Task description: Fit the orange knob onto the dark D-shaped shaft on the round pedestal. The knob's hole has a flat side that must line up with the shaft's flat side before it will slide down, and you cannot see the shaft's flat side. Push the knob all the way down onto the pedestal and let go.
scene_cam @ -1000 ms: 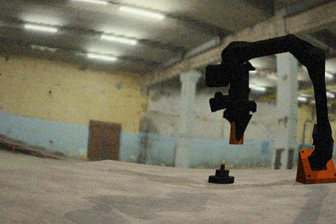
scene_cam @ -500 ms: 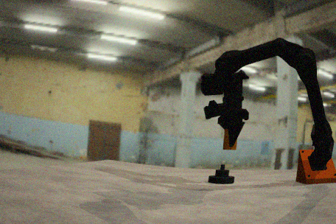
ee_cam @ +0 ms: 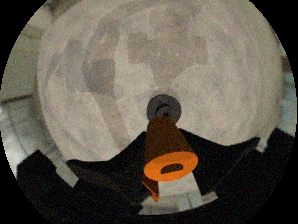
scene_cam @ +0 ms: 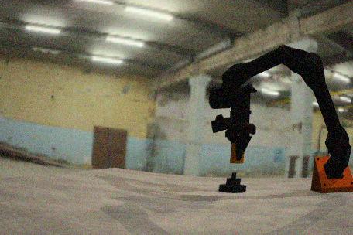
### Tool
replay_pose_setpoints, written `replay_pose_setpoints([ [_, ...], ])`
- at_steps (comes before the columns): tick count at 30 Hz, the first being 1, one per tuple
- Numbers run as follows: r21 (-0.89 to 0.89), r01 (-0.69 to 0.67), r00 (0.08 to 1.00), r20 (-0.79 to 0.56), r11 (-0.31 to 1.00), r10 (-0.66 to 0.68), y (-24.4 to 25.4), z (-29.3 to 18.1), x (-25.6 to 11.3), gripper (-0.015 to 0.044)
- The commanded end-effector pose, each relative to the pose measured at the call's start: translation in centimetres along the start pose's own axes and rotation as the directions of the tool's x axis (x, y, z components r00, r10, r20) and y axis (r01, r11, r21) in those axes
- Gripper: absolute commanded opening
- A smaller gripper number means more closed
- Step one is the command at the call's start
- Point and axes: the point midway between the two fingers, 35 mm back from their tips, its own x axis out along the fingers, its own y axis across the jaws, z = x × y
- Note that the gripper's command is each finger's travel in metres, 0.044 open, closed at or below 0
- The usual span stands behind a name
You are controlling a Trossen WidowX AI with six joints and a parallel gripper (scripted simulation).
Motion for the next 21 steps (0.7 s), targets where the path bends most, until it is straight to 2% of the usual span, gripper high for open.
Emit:
replay_pose_setpoints([
  [1,0.001,0.005,1.0,0.007,1.0,-0.005,-1.6,-0.1,0.3,0.0],
  [21,-0.002,0.004,1.0,0.007,1.0,-0.004,-1.8,0.0,2.8,0.0],
])
